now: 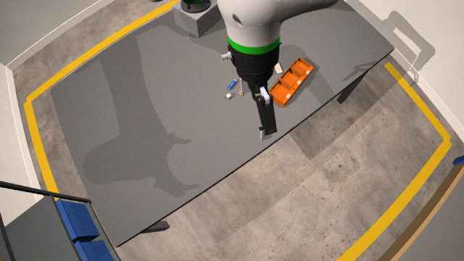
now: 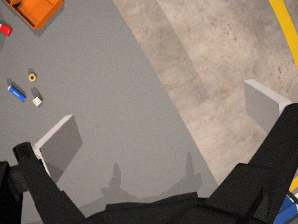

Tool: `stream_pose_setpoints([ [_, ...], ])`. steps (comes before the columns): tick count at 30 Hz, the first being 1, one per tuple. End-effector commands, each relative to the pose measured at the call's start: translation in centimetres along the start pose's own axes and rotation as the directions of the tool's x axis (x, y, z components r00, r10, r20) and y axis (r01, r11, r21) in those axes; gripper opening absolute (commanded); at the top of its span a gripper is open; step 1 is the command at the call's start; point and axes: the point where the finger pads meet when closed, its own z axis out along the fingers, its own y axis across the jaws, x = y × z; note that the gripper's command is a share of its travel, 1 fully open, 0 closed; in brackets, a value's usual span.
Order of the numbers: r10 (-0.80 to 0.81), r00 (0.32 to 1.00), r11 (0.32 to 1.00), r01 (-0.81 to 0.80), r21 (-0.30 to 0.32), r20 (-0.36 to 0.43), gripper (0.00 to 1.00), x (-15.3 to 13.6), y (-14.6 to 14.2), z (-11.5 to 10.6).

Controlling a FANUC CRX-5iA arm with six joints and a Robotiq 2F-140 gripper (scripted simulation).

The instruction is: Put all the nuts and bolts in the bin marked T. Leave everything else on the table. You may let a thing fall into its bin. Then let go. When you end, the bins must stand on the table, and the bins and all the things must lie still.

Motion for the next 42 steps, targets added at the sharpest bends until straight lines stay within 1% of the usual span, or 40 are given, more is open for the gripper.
stream_pose_setpoints([
  [1, 0.0, 1.0, 1.0, 0.0, -0.001, 0.0, 1.0, 0.0, 0.0, 0.0],
  [17, 0.0, 1.0, 1.0, 0.0, -0.001, 0.0, 1.0, 0.0, 0.0, 0.0],
  [18, 0.0, 1.0, 1.0, 0.0, -0.001, 0.0, 0.05, 0.0, -0.1, 0.8],
  [32, 0.0, 1.0, 1.0, 0.0, -0.001, 0.0, 0.05, -0.4, -1.8, 12.3],
  [34, 0.0, 1.0, 1.0, 0.0, -0.001, 0.0, 0.05, -0.4, -1.8, 12.3],
  [37, 0.0, 1.0, 1.0, 0.0, -0.001, 0.0, 0.05, -0.4, -2.1, 14.5],
  [38, 0.0, 1.0, 1.0, 0.0, -0.001, 0.0, 0.05, -0.4, -2.1, 14.5],
  [39, 0.05, 0.999, 0.999, -0.05, 0.003, 0.005, 0.05, -0.1, -2.8, 14.4],
  [41, 0.064, 0.998, 0.998, -0.064, 0.009, -0.001, 0.05, 0.7, -3.3, 14.0],
  [42, 0.113, 0.994, 0.993, -0.113, 0.015, 0.0, 0.05, 1.3, -3.9, 13.8],
])
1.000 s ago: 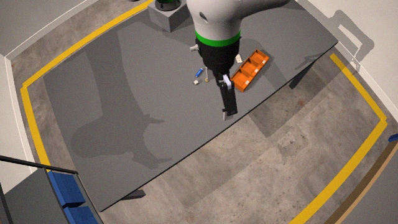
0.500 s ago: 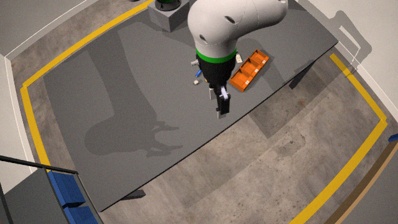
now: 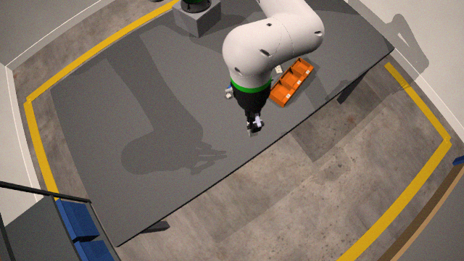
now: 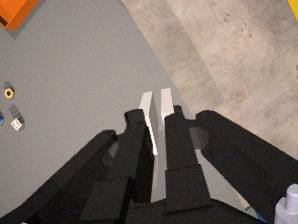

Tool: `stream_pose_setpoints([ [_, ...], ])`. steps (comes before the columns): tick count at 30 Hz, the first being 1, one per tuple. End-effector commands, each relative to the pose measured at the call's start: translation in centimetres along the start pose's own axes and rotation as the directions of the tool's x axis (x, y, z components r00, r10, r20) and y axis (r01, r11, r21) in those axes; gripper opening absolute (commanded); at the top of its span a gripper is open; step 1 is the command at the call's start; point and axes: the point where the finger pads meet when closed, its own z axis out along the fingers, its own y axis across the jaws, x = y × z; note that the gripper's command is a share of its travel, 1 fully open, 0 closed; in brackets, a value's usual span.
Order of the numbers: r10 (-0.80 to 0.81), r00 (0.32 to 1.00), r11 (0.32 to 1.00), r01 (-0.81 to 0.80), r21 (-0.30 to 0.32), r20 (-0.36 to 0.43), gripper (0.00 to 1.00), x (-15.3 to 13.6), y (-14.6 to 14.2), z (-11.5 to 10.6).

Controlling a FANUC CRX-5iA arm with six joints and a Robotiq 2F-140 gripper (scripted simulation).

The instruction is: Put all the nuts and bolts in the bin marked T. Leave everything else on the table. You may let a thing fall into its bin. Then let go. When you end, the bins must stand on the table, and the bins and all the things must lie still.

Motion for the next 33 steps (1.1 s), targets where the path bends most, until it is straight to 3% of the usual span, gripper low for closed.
stream_pose_setpoints([
  [1, 0.094, 0.996, 0.996, -0.094, 0.007, -0.001, 0.05, 1.8, -1.7, -0.9],
  [9, 0.206, 0.979, 0.978, -0.206, 0.02, 0.002, 0.05, 3.3, -3.6, -1.3],
  [16, 0.341, 0.94, 0.939, -0.341, 0.035, 0.011, 0.05, 5.5, -7.0, -2.0],
  [26, 0.512, 0.859, 0.857, -0.513, 0.05, 0.032, 0.05, 7.7, -11.2, -2.6],
  [33, 0.653, 0.755, 0.753, -0.655, 0.055, 0.057, 0.05, 9.0, -14.9, -3.0],
])
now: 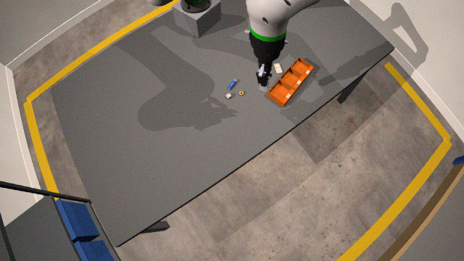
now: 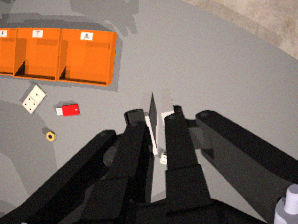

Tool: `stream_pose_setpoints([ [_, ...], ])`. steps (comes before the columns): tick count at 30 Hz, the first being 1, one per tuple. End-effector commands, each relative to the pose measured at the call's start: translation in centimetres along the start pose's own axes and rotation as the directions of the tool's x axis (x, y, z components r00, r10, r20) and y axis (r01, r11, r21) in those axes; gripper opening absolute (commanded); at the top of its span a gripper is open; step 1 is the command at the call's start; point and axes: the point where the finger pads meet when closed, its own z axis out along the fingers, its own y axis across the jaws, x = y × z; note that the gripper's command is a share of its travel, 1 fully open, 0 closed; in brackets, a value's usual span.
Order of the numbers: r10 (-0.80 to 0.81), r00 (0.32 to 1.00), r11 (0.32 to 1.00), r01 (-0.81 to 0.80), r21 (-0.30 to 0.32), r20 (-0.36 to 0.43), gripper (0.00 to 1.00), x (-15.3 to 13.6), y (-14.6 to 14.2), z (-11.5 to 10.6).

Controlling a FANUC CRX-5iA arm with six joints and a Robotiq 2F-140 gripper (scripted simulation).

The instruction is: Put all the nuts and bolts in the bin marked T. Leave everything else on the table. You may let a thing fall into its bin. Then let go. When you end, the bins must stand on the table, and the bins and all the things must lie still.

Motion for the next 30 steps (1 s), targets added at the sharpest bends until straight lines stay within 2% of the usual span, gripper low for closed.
stream_pose_setpoints([
  [1, 0.09, 0.996, 0.996, -0.09, -0.002, 0.008, 0.05, -0.6, -2.1, -0.1],
  [7, 0.214, 0.977, 0.977, -0.214, 0.002, 0.021, 0.05, -1.8, -5.0, -0.1],
  [10, 0.214, 0.977, 0.977, -0.214, 0.002, 0.021, 0.05, -1.8, -5.0, -0.1],
  [13, 0.323, 0.946, 0.946, -0.323, 0.002, 0.033, 0.05, -2.8, -7.1, 0.0],
  [18, 0.394, 0.918, 0.919, -0.395, 0.0, 0.042, 0.05, -3.9, -9.0, 0.1],
  [23, 0.506, 0.86, 0.862, -0.507, -0.007, 0.056, 0.05, -5.5, -11.5, 0.3],
  [25, 0.549, 0.834, 0.836, -0.549, -0.011, 0.061, 0.05, -5.9, -12.2, 0.4],
  [30, 0.56, 0.826, 0.828, -0.56, -0.013, 0.062, 0.05, -6.3, -12.7, 0.4],
])
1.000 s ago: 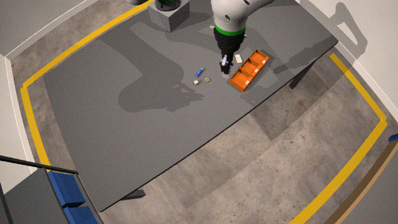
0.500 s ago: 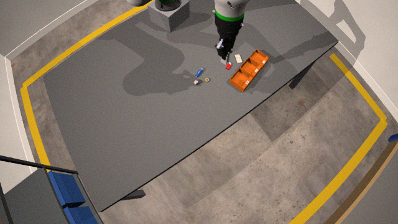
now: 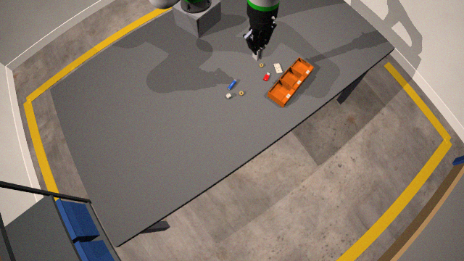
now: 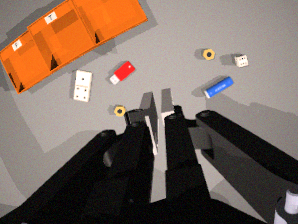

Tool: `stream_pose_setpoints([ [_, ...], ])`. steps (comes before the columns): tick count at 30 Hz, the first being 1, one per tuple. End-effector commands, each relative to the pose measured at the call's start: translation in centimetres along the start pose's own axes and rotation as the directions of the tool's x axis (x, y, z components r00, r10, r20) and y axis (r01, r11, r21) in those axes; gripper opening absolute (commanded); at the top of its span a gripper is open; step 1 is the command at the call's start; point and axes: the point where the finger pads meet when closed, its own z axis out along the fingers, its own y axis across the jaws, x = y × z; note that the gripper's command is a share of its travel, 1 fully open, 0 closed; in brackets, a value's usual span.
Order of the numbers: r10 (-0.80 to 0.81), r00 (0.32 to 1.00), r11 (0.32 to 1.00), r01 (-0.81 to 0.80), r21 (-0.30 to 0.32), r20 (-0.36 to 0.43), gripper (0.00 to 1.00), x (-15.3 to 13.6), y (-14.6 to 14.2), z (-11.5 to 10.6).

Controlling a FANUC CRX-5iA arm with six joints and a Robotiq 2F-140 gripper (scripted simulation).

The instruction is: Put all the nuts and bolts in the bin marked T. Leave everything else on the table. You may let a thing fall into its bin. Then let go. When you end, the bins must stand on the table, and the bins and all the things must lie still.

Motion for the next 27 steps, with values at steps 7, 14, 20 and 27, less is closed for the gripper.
stream_pose_setpoints([
  [7, 0.009, 1.0, 1.0, -0.009, -0.005, -0.003, 0.05, -0.3, -0.1, 0.0],
  [14, -0.191, 0.982, 0.982, 0.191, -0.006, -0.002, 0.05, 2.7, -1.2, 2.7],
  [20, -0.434, 0.901, 0.901, 0.434, -0.006, 0.0, 0.05, 6.3, -2.5, 5.9],
  [27, -0.436, 0.9, 0.9, 0.436, -0.006, 0.0, 0.05, 10.4, -4.0, 9.7],
])
